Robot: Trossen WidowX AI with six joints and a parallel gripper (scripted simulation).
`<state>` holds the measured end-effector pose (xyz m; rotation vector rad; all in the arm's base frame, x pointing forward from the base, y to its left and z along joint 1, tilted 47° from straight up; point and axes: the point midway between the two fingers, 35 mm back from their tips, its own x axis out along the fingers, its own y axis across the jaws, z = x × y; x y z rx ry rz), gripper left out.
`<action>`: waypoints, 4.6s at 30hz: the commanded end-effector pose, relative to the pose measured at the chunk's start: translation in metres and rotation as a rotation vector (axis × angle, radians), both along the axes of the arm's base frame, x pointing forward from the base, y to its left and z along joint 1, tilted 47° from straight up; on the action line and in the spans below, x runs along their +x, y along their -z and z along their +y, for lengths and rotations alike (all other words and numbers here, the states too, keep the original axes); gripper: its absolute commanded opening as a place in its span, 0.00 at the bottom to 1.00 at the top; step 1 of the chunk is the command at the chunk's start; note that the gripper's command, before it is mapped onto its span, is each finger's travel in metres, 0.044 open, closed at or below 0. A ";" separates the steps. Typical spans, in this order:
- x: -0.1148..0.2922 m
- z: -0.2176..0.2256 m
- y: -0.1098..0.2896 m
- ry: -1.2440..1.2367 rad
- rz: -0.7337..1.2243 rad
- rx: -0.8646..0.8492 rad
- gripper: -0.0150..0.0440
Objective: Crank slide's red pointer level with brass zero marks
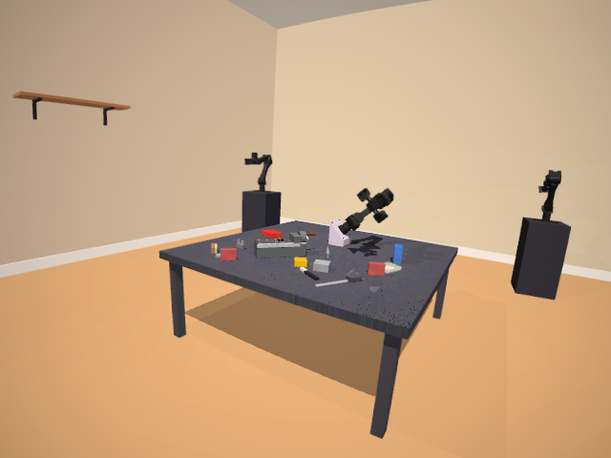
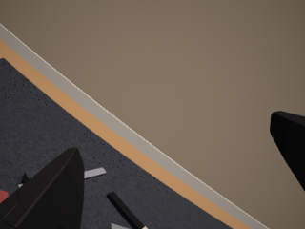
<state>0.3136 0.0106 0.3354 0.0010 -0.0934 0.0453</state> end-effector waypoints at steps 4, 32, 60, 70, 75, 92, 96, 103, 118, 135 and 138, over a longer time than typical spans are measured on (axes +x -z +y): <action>0.007 -0.002 0.005 -0.001 0.026 -0.001 1.00; 0.103 -0.098 0.136 -0.024 0.533 0.117 1.00; 0.101 -0.213 0.301 -0.086 0.859 0.585 1.00; 0.082 -0.243 0.352 -0.113 0.895 0.797 1.00; 0.084 -0.230 0.366 -0.114 0.895 0.801 1.00; 0.085 -0.200 0.393 -0.115 0.894 0.803 1.00; 0.085 -0.200 0.393 -0.115 0.894 0.803 1.00; 0.085 -0.208 0.386 -0.116 0.894 0.802 1.00; 0.070 -0.229 0.335 -0.036 0.947 0.853 1.00; 0.015 -0.186 0.293 0.252 1.061 1.003 1.00; 0.004 -0.178 0.289 0.307 1.073 1.026 1.00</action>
